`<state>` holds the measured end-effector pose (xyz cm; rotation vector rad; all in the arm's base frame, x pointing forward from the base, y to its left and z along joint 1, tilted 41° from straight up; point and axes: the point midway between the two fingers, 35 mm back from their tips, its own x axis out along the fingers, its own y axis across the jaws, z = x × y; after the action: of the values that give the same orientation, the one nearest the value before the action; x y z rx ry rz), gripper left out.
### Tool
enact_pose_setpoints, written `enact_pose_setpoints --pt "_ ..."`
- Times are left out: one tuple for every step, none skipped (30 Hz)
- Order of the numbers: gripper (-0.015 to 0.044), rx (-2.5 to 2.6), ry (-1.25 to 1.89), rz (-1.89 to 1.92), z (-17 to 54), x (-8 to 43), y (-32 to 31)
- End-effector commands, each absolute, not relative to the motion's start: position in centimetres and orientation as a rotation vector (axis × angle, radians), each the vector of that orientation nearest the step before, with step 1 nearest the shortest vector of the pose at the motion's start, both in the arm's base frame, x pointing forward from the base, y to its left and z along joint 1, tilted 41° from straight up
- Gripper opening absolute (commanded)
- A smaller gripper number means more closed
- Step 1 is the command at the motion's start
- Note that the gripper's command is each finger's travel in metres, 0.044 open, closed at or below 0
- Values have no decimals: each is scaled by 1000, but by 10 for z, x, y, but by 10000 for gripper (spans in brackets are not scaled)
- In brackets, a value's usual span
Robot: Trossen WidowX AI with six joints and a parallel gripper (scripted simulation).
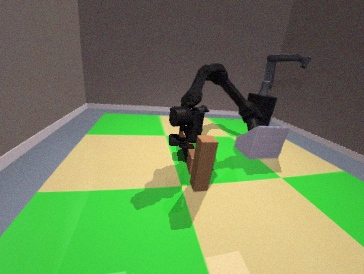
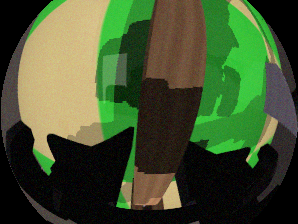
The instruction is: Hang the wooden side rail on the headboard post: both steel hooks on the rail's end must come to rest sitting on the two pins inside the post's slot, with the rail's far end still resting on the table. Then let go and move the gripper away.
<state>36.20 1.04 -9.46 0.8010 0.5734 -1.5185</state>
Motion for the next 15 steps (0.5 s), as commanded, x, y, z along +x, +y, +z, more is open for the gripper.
enact_pose_setpoints --pt "112 787 575 -1518 -96 361 9" --pt "105 787 575 -1518 -96 361 9" --pt "98 787 575 -1518 -96 361 9" --pt "92 787 575 -1518 -96 361 9" --pt "85 787 575 -1518 -96 361 9" --pt "59 787 575 -1518 -96 361 9" --pt "32 787 575 -1518 -96 361 9" --pt "6 787 575 -1518 -96 361 9" --pt "0 787 575 -1518 -96 361 9" --pt "0 787 575 -1518 -96 361 9" --pt "0 787 575 -1518 -96 361 9" --pt "0 787 575 -1518 -96 361 9" --pt "0 787 575 -1518 -96 361 9" --pt "0 787 575 -1518 -96 361 9" --pt "0 783 578 -1516 -95 361 10"
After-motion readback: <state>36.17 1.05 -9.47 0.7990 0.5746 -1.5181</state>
